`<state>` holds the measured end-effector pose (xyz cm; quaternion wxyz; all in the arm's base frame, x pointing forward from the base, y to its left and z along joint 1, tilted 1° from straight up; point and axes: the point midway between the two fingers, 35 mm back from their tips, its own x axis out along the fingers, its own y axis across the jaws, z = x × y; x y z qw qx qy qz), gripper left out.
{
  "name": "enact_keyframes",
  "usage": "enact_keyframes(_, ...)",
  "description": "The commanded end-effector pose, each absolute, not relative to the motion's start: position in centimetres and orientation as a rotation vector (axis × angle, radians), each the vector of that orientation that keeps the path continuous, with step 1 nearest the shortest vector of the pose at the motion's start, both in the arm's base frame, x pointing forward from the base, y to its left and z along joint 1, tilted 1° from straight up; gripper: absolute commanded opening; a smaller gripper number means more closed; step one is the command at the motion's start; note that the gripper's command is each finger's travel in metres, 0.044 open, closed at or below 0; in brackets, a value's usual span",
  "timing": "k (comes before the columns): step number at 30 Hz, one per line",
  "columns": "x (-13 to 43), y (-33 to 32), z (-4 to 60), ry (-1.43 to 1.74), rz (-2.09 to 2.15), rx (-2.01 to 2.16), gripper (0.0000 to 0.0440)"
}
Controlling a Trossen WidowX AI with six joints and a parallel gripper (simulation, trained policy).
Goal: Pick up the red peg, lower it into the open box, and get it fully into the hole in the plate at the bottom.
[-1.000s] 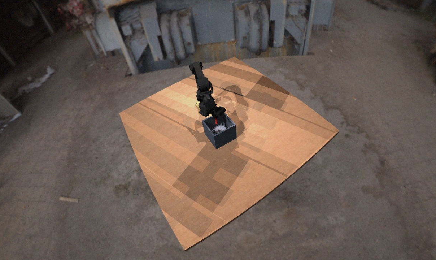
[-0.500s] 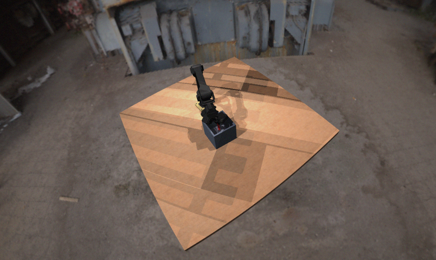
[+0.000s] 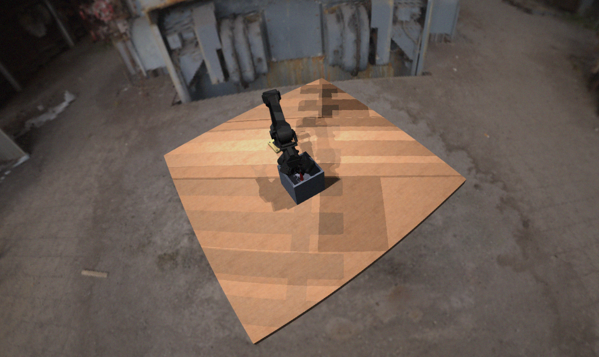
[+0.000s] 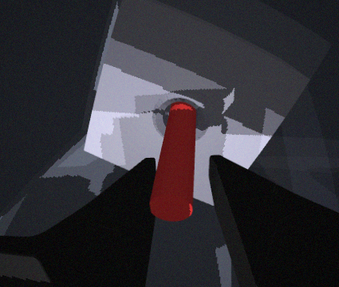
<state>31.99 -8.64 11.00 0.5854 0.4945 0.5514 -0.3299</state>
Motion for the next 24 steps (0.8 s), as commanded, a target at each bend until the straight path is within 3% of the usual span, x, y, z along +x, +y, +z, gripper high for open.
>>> enact_keyframes(1,32.3,-8.3,9.5,1.336,-0.737,1.132,0.0146)
enact_keyframes(24,35.1,-9.9,14.1,1.276,-0.554,1.253,0.0151)
